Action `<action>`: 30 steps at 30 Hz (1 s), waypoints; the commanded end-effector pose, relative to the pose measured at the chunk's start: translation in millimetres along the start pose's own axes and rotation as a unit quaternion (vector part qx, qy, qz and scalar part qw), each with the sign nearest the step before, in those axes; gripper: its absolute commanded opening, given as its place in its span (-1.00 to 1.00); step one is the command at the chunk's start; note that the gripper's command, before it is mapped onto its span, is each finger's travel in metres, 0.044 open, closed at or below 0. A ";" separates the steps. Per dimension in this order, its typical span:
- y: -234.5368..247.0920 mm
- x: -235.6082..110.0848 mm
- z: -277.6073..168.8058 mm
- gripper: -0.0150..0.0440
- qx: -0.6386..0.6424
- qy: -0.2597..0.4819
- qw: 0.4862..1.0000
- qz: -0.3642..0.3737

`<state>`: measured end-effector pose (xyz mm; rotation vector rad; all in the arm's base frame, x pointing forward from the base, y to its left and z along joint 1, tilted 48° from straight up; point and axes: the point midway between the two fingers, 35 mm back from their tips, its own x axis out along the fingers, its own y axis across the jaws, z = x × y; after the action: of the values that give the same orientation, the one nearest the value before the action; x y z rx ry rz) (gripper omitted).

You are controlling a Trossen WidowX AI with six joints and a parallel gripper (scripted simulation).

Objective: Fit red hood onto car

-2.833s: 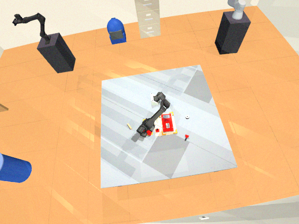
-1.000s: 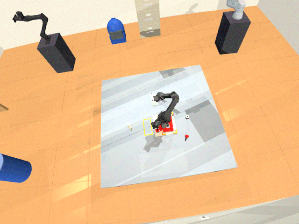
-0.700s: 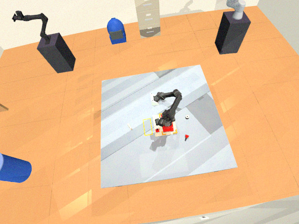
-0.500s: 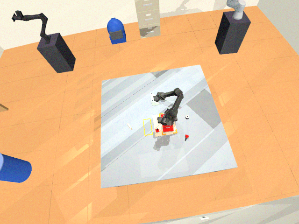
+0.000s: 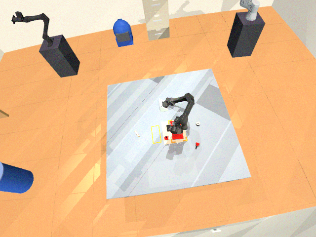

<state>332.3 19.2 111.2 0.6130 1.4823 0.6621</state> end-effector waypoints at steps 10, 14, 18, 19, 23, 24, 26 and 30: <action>5.4 21.5 0.1 -0.49 0.000 -0.002 1.000 0.002; 5.4 21.5 0.1 -0.49 0.000 -0.002 1.000 0.002; 5.4 21.5 0.1 -0.49 0.000 -0.002 1.000 0.002; 5.4 21.5 0.1 -0.49 0.000 -0.002 1.000 0.002; 5.4 21.5 0.1 -0.49 0.000 -0.002 1.000 0.002; 5.4 21.5 0.1 -0.49 0.000 -0.002 1.000 0.002; 5.4 21.5 0.1 -0.49 0.000 -0.002 1.000 0.002; 5.4 21.5 0.1 -0.49 0.000 -0.002 1.000 0.002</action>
<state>331.5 37.9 99.7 0.6098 1.4798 0.6664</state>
